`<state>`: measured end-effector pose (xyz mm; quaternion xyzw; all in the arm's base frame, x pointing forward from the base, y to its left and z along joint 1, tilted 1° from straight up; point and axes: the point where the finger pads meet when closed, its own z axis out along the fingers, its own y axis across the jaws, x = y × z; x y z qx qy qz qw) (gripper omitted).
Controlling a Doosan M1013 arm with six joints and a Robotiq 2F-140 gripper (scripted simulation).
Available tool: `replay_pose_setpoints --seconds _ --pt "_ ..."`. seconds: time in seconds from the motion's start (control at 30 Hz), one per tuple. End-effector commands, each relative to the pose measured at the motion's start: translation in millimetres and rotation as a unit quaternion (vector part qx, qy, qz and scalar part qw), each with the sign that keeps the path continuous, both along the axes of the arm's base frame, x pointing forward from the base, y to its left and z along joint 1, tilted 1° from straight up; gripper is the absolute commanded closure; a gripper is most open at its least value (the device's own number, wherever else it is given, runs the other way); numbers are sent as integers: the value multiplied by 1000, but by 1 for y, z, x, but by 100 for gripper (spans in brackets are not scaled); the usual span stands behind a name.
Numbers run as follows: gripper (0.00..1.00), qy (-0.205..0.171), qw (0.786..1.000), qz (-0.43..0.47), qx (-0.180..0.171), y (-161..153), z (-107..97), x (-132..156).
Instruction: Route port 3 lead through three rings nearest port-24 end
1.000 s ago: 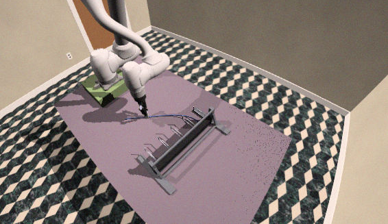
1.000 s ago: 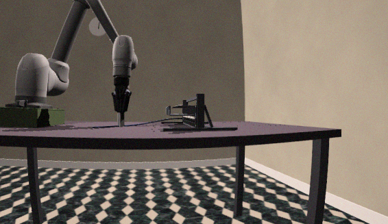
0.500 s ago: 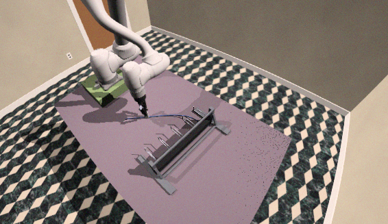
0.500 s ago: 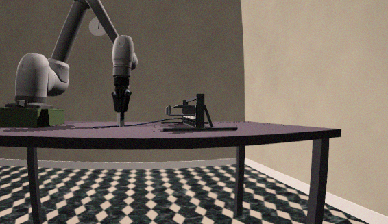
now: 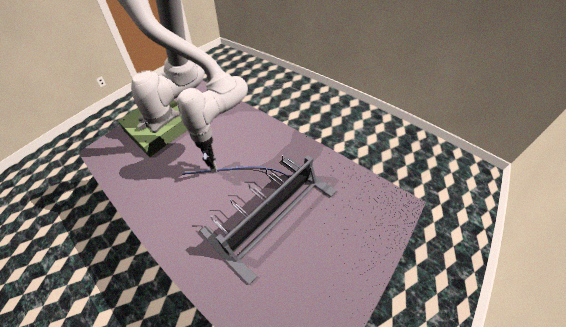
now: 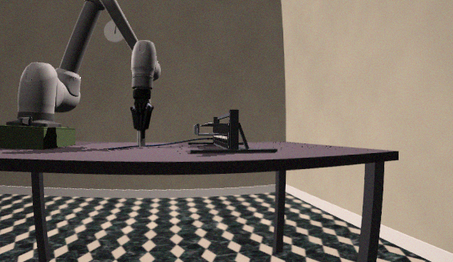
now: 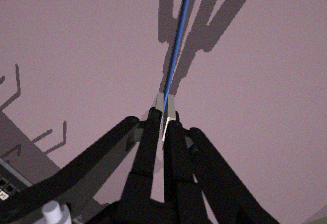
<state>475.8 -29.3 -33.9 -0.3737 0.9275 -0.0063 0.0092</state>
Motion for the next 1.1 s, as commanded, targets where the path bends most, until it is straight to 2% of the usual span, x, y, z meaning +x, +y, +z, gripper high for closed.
replay_pose_setpoints --seconds 0.0,1.07 --pt "100 0 1000 0 0 0 2 0" --pt "100 0 1000 0 0 0 32 -1"
